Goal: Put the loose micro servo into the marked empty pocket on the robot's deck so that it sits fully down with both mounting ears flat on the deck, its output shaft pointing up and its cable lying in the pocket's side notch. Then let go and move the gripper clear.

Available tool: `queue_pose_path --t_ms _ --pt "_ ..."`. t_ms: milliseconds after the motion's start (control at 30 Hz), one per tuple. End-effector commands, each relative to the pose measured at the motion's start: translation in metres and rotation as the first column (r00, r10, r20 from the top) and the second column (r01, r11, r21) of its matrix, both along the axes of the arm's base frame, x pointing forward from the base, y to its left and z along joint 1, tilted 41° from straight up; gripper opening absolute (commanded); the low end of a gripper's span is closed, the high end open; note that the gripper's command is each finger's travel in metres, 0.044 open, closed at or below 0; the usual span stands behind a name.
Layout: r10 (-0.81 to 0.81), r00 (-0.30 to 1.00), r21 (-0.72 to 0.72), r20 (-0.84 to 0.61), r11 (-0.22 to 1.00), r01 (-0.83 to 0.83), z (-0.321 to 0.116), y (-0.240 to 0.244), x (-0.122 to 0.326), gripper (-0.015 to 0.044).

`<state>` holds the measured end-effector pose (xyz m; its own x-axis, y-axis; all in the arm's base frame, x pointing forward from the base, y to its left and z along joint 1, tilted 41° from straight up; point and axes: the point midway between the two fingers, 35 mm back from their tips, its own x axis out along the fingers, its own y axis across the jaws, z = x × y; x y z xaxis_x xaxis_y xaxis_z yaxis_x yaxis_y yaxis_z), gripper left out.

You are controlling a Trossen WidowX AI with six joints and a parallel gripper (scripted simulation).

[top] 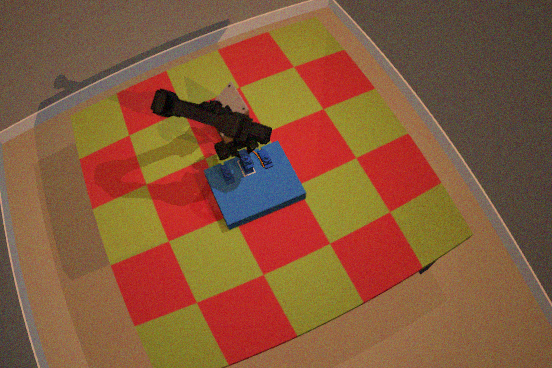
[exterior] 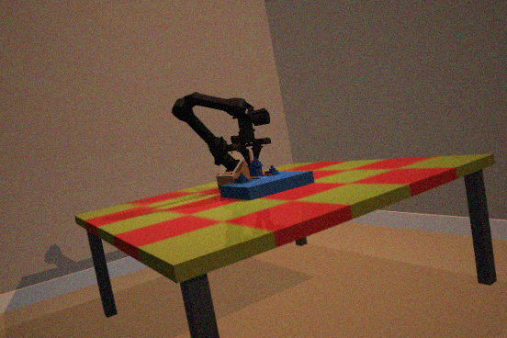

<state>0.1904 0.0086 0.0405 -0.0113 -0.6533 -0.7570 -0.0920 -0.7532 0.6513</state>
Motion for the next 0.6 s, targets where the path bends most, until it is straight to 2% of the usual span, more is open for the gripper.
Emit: queue_pose_path --t_ms 0,567 --pt "0.005 1.0 -0.003 -0.001 1.0 -0.005 -0.0011 -0.0015 -0.0002 0.0" --pt "0.005 1.0 -0.004 -0.001 1.0 -0.005 -0.0059 -0.0057 -0.0003 0.0"
